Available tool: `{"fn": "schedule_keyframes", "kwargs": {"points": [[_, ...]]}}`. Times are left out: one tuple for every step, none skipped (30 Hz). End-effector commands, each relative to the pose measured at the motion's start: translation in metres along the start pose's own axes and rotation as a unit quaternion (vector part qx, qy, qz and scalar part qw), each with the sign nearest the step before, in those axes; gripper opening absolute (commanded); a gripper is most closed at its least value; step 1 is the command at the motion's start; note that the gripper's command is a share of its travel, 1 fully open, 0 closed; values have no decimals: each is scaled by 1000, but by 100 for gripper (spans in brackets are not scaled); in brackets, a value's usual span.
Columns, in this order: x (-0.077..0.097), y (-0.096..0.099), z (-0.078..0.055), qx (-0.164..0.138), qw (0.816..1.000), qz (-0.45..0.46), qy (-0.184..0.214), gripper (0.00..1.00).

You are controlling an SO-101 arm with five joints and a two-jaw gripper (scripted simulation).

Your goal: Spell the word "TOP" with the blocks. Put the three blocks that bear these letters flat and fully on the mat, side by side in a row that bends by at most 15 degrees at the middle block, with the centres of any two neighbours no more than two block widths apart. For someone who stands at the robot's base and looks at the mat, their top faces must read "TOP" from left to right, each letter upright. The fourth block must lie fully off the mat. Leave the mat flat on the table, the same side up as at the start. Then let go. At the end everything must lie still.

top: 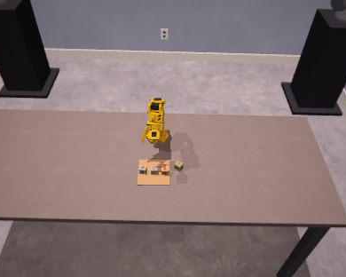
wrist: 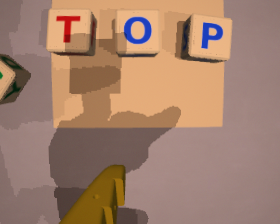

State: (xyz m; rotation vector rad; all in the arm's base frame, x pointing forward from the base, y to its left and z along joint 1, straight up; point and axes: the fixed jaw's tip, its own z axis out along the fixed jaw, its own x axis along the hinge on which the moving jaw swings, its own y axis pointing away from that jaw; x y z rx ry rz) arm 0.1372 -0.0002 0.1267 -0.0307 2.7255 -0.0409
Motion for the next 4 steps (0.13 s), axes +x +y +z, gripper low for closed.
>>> {"fn": "schedule_keyframes", "kwargs": {"points": [[-6,0,-7,0,1000,1,-26,36],[-6,0,-7,0,1000,1,-26,36],[-6,0,-7,0,1000,1,-26,36],[-6,0,-7,0,1000,1,-26,36]]}}
